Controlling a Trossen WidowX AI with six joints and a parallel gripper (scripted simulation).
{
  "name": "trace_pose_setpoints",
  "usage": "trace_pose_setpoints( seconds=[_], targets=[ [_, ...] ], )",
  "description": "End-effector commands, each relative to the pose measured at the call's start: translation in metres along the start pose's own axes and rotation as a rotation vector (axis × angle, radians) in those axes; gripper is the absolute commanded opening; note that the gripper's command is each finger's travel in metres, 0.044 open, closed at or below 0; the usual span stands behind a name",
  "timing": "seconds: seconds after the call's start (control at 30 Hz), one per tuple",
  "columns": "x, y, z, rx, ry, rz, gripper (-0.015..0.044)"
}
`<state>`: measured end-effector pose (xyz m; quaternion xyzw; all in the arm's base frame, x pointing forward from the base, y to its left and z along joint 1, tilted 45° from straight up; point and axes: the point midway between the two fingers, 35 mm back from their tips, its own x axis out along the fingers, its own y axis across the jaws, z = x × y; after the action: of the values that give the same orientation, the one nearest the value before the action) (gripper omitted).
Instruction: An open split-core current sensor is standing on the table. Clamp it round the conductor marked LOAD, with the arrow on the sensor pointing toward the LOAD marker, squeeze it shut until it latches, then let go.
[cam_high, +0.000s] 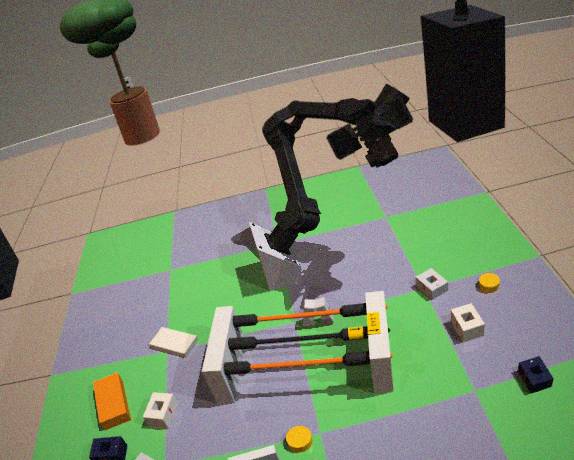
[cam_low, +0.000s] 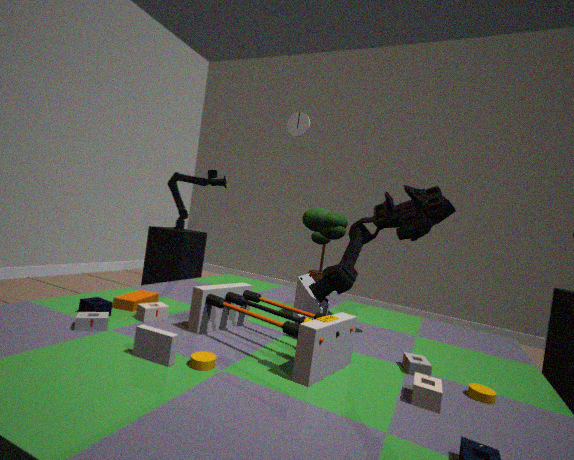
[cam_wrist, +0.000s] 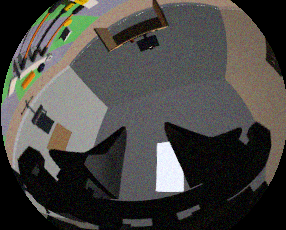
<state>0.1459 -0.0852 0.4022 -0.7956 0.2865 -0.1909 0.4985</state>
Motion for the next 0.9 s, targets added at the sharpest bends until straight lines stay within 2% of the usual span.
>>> trace_pose_setpoints(
  seconds=[0.0,0.23,0.4,0.57,0.77,0.87],
  targets=[
    [0.001,-0.001,0.002,0.016,-0.005,-0.003,0.0265],
    [0.028,-0.016,0.071,0.631,-0.217,-0.042,0.044],
    [0.048,-0.019,0.12,1.107,-0.405,0.022,0.044],
    [0.063,-0.014,0.161,1.557,-0.586,0.179,0.044],
    [0.073,-0.003,0.19,1.917,-0.717,0.396,0.044],
    [0.073,-0.002,0.192,1.943,-0.726,0.415,0.044]
  ],
)
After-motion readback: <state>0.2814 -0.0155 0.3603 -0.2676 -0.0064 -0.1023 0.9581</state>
